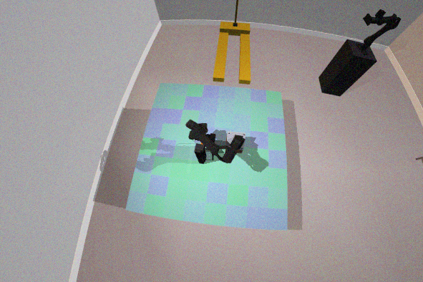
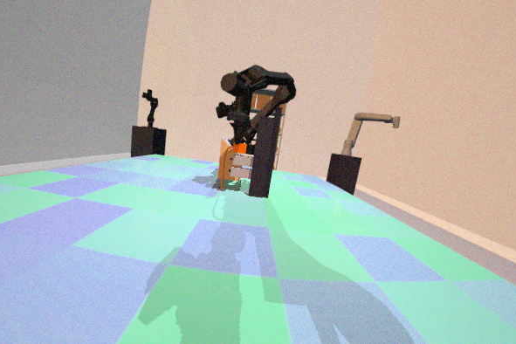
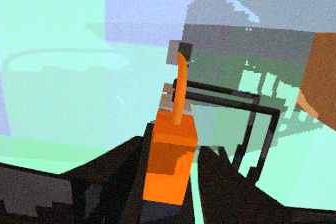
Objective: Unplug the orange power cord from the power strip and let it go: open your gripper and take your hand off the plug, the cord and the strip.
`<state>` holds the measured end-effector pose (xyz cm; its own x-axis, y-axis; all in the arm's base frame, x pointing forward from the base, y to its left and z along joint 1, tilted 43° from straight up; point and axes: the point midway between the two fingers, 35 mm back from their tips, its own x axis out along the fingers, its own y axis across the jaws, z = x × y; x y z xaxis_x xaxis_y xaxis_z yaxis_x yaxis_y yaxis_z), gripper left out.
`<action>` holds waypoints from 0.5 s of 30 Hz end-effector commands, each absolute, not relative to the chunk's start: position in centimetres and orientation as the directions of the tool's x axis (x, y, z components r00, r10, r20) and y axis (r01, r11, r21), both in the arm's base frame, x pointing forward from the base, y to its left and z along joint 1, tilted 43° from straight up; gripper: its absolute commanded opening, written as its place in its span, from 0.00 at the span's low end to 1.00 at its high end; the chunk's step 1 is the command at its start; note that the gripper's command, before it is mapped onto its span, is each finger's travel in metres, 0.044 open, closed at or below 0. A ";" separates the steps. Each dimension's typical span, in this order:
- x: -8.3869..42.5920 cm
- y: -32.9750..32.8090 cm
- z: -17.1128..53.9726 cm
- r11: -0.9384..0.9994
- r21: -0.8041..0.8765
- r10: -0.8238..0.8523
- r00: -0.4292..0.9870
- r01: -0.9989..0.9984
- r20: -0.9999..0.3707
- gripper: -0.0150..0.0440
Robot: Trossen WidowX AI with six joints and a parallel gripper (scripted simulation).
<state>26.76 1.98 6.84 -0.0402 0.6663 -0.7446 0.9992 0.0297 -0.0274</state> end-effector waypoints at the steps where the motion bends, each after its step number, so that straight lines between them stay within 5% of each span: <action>1: 26.7 2.5 6.5 0.028 -0.031 0.671 -0.041 0.999 -0.740 0.53; 3: 26.7 2.5 6.5 0.028 -0.031 0.671 -0.041 0.999 -0.740 0.53; 7: 26.7 2.2 6.6 0.031 -0.029 0.667 -0.043 0.999 -0.744 0.35; 15: 26.7 2.2 6.6 0.031 -0.029 0.667 -0.043 0.999 -0.744 0.26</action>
